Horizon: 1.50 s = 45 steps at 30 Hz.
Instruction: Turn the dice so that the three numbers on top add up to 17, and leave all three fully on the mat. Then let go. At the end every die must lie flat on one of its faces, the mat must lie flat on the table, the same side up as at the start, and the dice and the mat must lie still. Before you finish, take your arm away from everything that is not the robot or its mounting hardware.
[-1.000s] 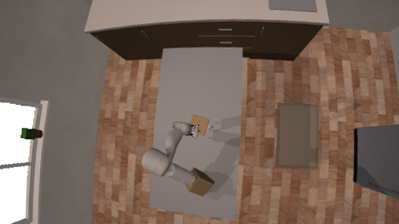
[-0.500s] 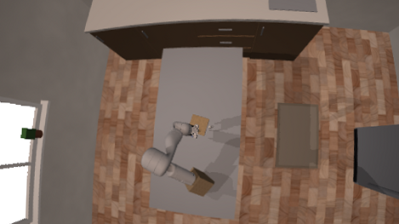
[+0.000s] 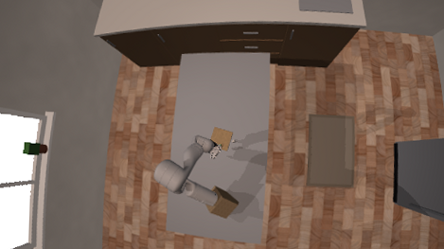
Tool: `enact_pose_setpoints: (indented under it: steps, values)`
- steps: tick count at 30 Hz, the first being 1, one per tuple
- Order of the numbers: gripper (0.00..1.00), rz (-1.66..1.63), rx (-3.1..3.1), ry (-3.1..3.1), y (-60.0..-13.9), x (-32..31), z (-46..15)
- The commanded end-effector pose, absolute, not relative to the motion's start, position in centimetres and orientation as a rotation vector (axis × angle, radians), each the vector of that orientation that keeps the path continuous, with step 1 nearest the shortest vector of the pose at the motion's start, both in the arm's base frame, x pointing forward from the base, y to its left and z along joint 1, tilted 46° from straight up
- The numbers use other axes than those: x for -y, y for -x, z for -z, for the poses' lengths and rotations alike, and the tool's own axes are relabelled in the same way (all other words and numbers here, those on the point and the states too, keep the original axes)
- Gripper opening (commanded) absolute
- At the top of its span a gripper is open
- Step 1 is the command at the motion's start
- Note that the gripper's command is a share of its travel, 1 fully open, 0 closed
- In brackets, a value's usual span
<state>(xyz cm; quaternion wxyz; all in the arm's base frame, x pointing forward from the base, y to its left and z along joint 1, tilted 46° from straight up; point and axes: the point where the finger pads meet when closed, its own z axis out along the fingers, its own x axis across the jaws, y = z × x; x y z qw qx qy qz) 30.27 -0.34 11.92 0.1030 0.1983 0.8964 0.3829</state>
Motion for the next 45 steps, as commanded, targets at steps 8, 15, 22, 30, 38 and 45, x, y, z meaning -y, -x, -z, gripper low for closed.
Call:
enact_pose_setpoints:
  steps: [8,15,22,30,38,45]
  values:
    - [1.00,-1.230,-2.625,-1.154,-28.6,-1.0,-11.4]
    - [1.00,-1.289,-2.429,-1.841,-27.6,-2.1,-11.5]
    - [1.00,-1.283,-2.176,-2.313,-27.5,-2.7,-11.7]
    - [1.00,-1.217,-1.672,-2.891,-28.1,-2.9,-11.9]
    - [1.00,-1.161,-1.344,-3.141,-28.7,-2.7,-12.1]
    - [1.00,-1.121,-1.124,-3.271,-29.1,-2.4,-12.1]
